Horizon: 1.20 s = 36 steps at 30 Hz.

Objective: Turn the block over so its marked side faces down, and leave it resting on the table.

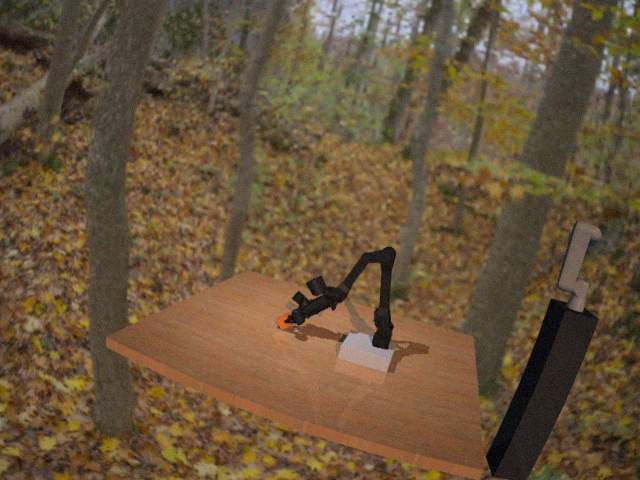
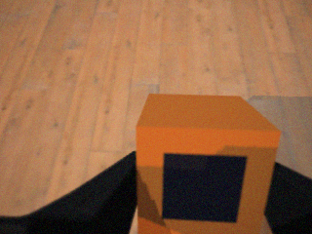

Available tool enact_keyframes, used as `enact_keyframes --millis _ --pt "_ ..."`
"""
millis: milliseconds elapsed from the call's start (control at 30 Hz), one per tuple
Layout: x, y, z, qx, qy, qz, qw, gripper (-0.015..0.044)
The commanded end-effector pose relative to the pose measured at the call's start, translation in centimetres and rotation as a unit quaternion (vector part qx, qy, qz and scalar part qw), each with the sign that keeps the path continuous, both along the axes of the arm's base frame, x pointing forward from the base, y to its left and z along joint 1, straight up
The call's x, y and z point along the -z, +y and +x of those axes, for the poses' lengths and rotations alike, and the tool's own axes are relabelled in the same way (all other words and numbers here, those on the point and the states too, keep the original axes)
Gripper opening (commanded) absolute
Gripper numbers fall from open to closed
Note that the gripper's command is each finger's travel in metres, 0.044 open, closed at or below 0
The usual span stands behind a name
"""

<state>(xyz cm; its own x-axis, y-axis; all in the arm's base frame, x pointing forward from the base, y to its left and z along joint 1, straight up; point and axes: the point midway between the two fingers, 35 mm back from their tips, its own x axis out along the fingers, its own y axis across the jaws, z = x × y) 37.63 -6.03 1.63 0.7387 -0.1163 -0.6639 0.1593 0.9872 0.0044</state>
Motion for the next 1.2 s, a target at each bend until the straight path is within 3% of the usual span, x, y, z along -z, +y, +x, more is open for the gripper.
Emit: enact_keyframes --millis 0,467,1067,1167 --pt "1.1 0.0 -0.6 0.001 -0.014 -0.004 1.0 0.0" --pt "0.9 0.3 -2.0 0.002 -0.11 -0.02 0.994 0.0" --pt "0.6 0.3 -2.1 0.002 -0.127 -0.023 0.992 0.0" --pt "0.6 0.3 -2.1 0.002 -0.127 -0.023 0.992 0.0079"
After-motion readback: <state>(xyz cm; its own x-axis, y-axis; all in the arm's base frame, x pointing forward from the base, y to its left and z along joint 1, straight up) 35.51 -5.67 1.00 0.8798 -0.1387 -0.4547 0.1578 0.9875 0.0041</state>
